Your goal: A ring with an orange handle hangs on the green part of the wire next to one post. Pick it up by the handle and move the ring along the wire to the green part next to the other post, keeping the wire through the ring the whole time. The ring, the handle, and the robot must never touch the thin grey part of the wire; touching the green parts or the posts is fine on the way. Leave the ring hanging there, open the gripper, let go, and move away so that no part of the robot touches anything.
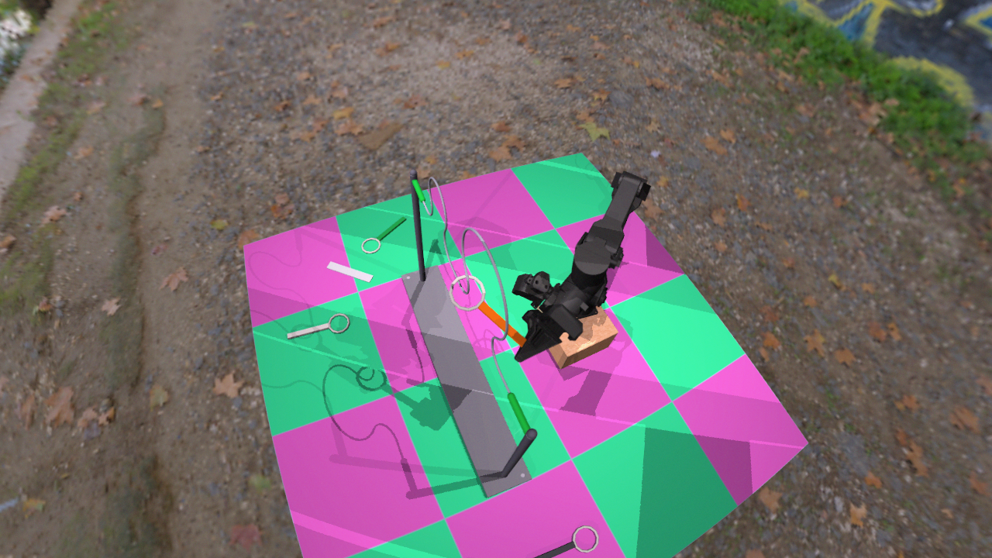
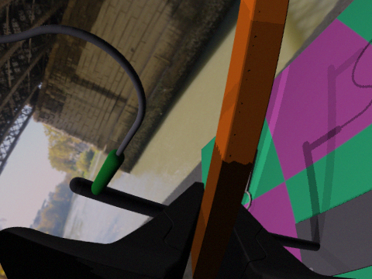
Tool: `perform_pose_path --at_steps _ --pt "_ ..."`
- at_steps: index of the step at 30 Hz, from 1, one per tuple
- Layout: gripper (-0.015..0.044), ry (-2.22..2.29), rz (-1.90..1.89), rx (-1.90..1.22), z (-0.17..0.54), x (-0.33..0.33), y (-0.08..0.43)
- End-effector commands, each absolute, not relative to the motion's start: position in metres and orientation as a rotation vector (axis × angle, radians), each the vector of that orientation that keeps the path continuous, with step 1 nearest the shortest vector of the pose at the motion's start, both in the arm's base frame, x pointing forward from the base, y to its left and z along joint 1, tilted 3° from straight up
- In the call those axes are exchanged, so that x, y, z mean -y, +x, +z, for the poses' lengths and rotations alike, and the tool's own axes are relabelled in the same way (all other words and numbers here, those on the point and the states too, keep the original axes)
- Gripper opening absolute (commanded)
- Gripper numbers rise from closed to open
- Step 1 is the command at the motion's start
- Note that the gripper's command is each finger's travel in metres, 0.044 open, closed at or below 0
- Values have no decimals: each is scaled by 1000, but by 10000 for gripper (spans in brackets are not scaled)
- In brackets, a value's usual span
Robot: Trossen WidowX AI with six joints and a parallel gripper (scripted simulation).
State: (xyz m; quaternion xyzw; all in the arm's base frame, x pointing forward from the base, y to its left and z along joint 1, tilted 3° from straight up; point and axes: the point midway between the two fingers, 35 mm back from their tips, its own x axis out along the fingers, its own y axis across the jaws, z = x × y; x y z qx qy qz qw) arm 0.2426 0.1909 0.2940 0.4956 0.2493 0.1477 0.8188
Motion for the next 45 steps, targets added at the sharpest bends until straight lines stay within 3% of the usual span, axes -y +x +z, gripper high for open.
perform_pose_path --at_steps 1,45 --pt "-150 1157 348 -532 311 -198 241" --pt "-150 1880 558 -516 426 -189 236"
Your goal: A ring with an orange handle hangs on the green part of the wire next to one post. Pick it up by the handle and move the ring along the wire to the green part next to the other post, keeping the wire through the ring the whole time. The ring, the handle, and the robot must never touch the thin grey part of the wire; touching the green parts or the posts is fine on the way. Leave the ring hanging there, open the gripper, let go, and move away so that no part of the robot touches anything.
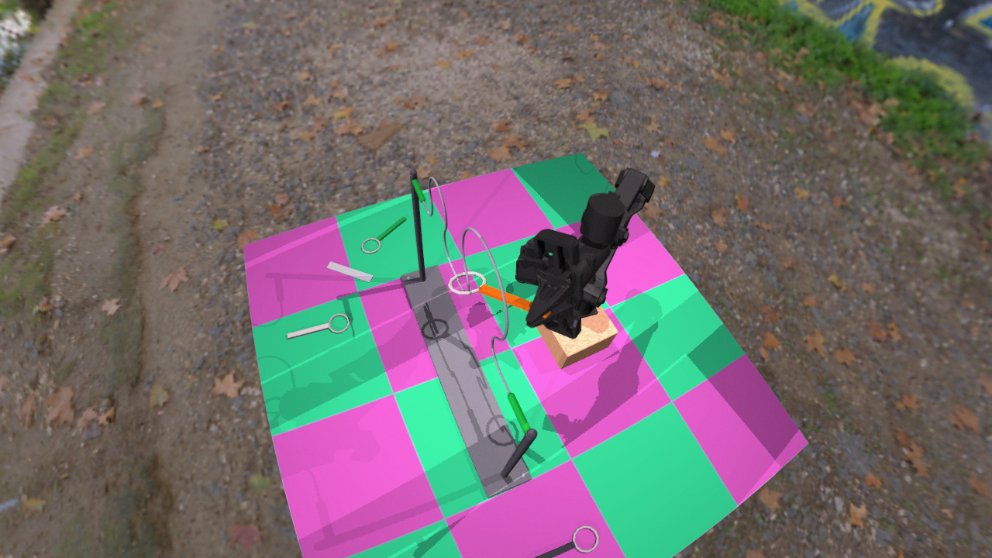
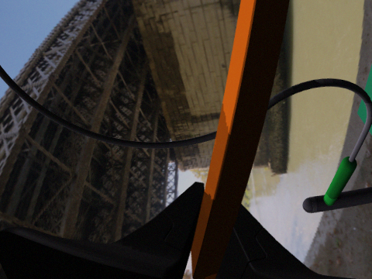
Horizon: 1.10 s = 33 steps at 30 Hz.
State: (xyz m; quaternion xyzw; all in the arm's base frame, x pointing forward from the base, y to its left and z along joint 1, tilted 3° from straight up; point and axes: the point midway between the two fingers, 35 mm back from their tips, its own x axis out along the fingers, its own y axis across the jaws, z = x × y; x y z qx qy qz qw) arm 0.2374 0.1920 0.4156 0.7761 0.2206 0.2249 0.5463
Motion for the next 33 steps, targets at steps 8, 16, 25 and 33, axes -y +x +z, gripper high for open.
perform_pose_path --at_steps 8,16,25,33 --pt "-150 1950 578 -512 438 -182 236" --pt "-150 1991 590 -509 447 -176 236" --pt "-150 1977 587 -510 453 -171 236" --pt "-150 1915 569 -515 453 -171 236"
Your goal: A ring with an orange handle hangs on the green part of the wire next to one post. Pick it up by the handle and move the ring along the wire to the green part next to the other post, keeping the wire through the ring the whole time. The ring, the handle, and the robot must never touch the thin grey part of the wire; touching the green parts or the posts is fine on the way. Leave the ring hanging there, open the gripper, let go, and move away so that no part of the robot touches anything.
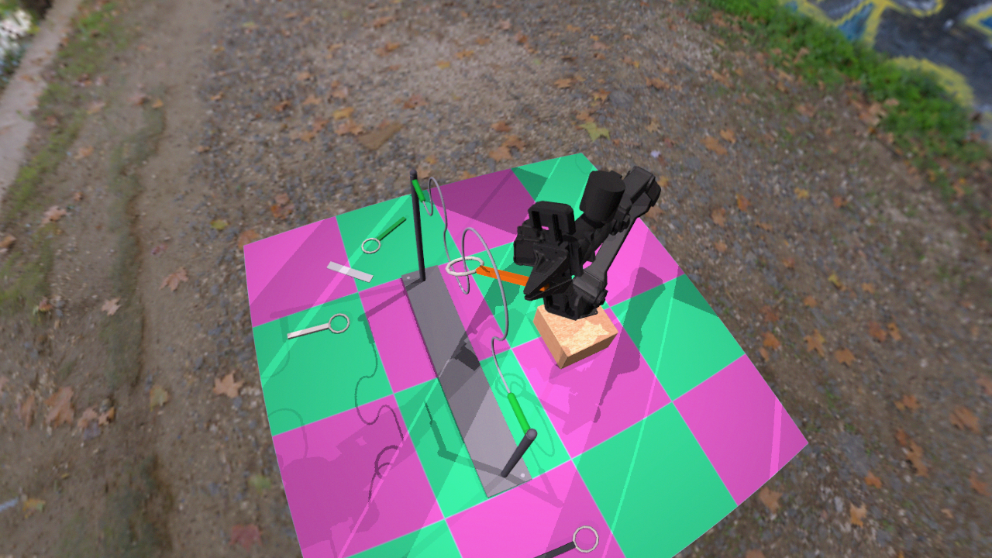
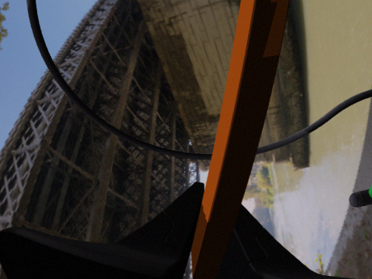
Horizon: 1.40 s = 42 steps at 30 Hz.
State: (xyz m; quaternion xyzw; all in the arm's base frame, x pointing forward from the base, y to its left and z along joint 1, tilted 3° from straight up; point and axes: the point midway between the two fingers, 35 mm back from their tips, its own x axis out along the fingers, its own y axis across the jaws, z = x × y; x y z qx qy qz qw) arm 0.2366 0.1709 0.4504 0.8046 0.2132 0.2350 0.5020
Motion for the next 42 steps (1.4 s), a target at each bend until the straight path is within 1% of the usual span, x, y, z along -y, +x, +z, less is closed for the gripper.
perform_pose_path --at_steps 1,42 --pt "-150 1904 566 -515 453 -171 236" --pt "-150 1416 425 -533 436 -175 237"
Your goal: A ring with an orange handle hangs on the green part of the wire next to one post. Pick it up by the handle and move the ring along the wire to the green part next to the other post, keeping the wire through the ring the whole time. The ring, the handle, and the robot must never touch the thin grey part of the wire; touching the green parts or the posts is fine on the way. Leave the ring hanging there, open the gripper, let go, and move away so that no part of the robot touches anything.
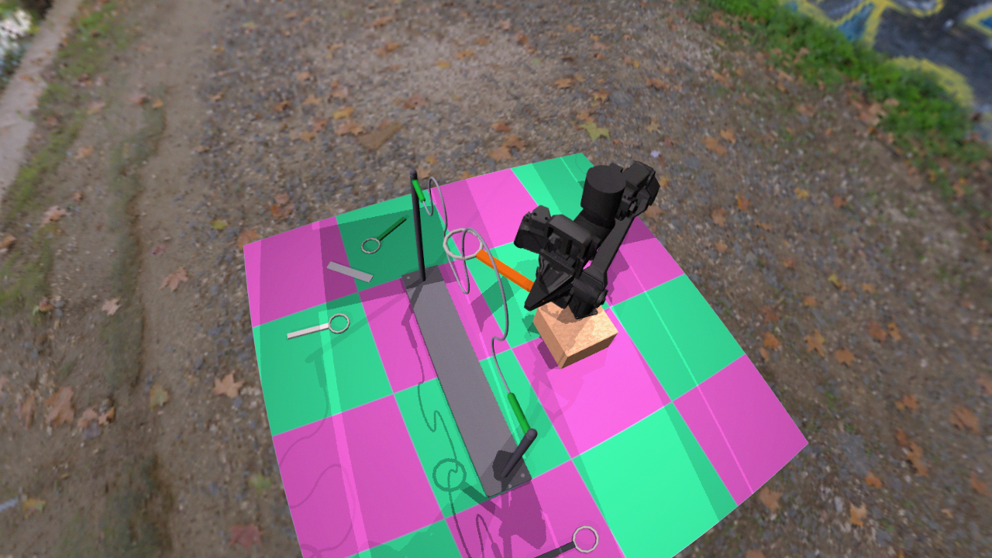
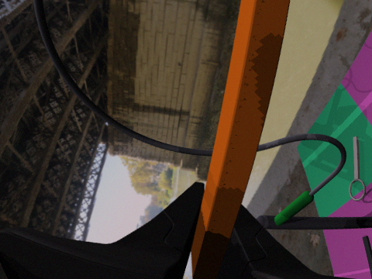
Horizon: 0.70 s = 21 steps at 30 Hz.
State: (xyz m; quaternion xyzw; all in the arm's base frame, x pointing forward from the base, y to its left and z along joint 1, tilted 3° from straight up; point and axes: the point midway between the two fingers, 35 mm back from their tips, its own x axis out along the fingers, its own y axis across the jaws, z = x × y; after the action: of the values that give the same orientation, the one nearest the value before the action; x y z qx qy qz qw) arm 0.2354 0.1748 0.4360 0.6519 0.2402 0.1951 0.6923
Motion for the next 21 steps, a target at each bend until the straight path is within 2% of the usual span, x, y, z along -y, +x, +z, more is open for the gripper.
perform_pose_path --at_steps 1,21 --pt "-150 1404 421 -533 436 -175 237" --pt "-150 1162 351 -532 427 -174 237"
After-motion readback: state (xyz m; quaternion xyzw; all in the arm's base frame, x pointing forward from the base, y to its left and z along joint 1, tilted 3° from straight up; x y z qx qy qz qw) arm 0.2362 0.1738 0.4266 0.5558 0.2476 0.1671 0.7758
